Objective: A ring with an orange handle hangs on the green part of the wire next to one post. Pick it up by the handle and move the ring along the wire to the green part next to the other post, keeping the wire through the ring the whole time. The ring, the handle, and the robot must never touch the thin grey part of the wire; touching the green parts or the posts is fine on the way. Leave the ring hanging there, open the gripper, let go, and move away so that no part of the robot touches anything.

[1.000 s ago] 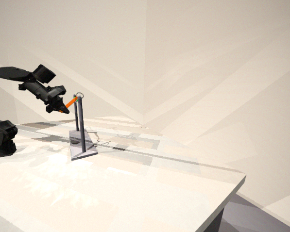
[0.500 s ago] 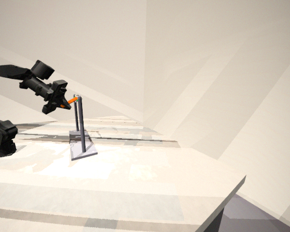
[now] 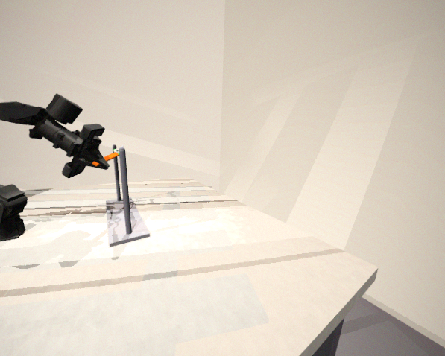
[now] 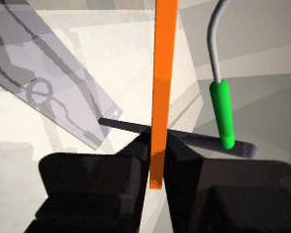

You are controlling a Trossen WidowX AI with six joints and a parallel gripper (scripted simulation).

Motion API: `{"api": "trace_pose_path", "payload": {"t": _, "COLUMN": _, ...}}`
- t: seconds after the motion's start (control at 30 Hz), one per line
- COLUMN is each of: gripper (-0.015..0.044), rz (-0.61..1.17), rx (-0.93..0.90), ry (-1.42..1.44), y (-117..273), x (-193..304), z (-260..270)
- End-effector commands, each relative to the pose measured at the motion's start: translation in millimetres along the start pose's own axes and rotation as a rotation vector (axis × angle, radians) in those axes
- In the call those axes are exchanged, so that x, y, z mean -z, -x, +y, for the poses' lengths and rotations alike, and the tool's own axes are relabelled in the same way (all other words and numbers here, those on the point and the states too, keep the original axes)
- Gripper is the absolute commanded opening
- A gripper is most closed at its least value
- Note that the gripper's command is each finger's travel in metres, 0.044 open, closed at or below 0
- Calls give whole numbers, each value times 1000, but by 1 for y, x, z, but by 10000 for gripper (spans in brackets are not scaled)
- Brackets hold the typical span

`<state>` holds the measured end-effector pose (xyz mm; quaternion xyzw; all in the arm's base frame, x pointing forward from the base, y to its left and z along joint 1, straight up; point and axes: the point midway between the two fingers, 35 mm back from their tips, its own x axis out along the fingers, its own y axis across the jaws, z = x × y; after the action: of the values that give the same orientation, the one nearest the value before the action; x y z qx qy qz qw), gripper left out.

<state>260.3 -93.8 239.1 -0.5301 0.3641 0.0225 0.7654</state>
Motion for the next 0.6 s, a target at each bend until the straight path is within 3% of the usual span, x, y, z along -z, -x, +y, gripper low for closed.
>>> {"api": "trace_pose_path", "payload": {"t": 0.0, "gripper": -150, "rz": -4, "rx": -28, "ry": -40, "y": 1, "x": 1, "z": 10}}
{"api": "trace_pose_path", "payload": {"t": 0.57, "gripper": -150, "rz": -114, "rx": -241, "ry": -466, "y": -4, "x": -14, "z": 74}}
